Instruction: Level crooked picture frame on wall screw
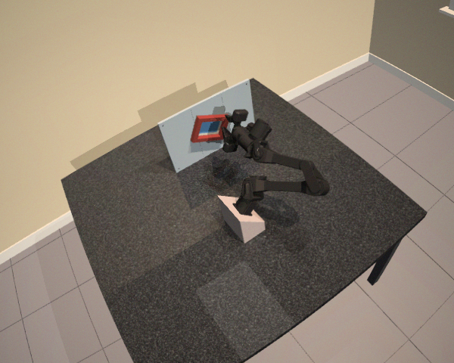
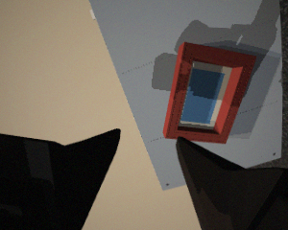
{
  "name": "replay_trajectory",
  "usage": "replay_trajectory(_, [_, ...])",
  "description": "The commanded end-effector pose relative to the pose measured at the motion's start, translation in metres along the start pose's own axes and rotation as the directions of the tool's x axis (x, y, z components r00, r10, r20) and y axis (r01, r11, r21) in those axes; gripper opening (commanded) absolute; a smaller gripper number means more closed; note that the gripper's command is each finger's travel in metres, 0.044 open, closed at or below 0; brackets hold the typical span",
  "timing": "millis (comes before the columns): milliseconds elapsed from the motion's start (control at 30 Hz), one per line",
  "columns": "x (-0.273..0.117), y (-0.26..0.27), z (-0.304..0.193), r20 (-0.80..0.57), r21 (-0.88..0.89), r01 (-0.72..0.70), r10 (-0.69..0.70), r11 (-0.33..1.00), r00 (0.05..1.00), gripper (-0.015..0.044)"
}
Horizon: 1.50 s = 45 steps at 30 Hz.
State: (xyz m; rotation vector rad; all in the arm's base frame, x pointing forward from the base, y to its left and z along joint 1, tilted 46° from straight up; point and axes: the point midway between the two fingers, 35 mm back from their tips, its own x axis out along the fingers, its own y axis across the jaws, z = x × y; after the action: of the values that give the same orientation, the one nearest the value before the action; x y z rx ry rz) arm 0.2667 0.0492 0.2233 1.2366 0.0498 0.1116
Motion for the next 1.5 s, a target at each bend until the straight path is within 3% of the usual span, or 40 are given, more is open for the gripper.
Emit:
replay_trajectory(0, [0.000, 0.000, 0.001, 0.004, -0.004, 0.000, 0.000, 1.000, 1.000, 0.0260])
replay_trajectory(1000, [0.000, -0.001, 0.001, 0.000, 0.000, 0.000, 0.000, 1.000, 1.000, 0.0260])
replay_trajectory(1267, [-0.001, -0.046, 0.031, 0.004, -0.007, -0.001, 0.001, 1.000, 1.000, 0.0260])
replay_trajectory(1467, [-0.002, -0.050, 0.033, 0.005, -0.007, -0.001, 0.001, 1.000, 1.000, 0.0260])
